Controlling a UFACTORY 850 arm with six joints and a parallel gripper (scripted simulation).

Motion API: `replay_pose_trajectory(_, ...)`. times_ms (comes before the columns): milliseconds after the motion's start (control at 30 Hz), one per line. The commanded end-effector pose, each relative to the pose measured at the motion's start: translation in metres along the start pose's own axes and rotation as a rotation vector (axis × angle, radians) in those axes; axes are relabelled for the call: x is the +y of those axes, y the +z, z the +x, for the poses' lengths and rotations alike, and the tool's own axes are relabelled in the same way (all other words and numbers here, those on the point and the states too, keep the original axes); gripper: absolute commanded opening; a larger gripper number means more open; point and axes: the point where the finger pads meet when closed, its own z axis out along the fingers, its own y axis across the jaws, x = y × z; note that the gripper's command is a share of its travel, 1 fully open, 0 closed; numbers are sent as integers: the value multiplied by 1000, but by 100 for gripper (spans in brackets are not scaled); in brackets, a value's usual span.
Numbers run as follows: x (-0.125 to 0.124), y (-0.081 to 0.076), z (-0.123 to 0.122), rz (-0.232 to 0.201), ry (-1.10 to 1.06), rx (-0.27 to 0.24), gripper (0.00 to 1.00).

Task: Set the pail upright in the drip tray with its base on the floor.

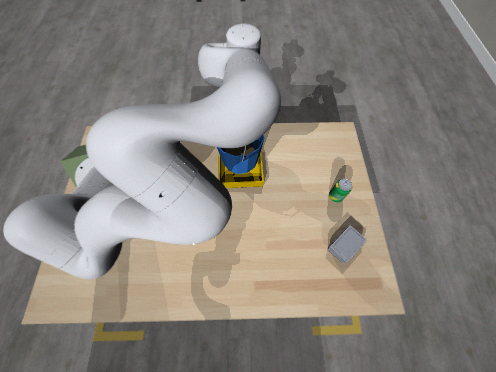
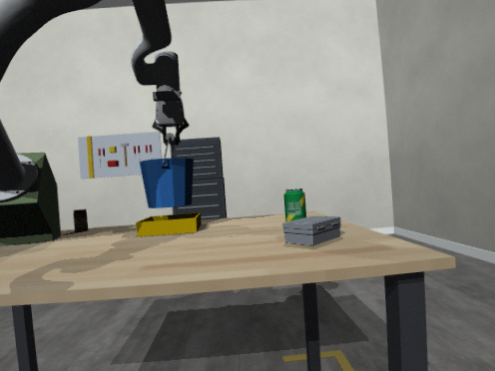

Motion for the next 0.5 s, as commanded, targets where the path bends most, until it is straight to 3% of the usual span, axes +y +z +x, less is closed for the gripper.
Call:
replay_pose_trajectory(0, -1, 0, 0, 1, 1, -1, 0)
replay_pose_trajectory(467, -1, 8, 0, 1, 1, -1, 0)
